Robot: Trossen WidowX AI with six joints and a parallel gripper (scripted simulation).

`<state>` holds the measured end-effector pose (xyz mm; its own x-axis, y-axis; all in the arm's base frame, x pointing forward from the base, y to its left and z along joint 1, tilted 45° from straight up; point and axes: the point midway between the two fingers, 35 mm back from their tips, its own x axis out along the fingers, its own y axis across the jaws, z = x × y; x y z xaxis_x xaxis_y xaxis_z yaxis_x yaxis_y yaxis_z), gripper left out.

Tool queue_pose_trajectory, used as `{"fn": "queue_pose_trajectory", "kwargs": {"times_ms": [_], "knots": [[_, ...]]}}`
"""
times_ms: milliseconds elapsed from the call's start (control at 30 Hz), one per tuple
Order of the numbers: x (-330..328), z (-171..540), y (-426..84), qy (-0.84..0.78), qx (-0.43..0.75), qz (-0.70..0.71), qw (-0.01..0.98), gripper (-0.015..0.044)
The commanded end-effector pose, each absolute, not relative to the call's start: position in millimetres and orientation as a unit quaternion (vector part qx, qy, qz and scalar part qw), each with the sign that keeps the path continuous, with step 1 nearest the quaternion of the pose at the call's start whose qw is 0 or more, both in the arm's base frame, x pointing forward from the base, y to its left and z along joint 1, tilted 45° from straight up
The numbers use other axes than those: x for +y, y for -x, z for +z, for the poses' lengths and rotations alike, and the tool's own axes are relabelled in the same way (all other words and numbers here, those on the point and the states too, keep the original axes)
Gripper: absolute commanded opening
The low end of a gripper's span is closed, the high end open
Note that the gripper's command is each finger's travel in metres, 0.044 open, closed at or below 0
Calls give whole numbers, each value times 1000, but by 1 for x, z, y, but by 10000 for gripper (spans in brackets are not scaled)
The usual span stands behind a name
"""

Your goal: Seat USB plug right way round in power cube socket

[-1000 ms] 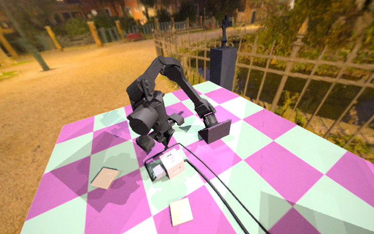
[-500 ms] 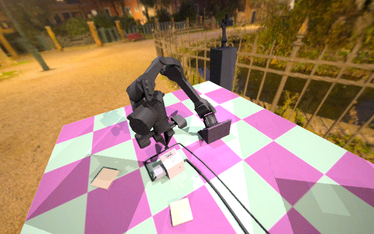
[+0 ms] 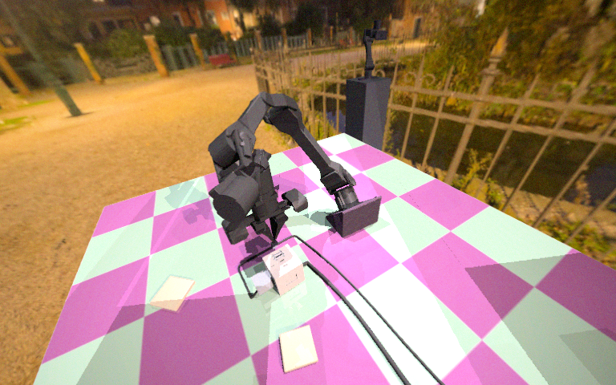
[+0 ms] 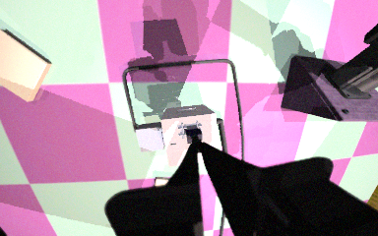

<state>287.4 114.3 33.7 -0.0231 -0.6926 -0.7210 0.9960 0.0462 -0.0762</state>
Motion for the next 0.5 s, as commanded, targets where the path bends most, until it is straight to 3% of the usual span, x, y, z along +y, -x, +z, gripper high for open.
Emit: {"fn": "queue_pose_trajectory", "kwargs": {"times_ms": [0, 467], "knots": [[114, 33, -287, -247, 312, -645, 653, 0], [114, 31, -287, -251, 315, -643, 651, 0]]}}
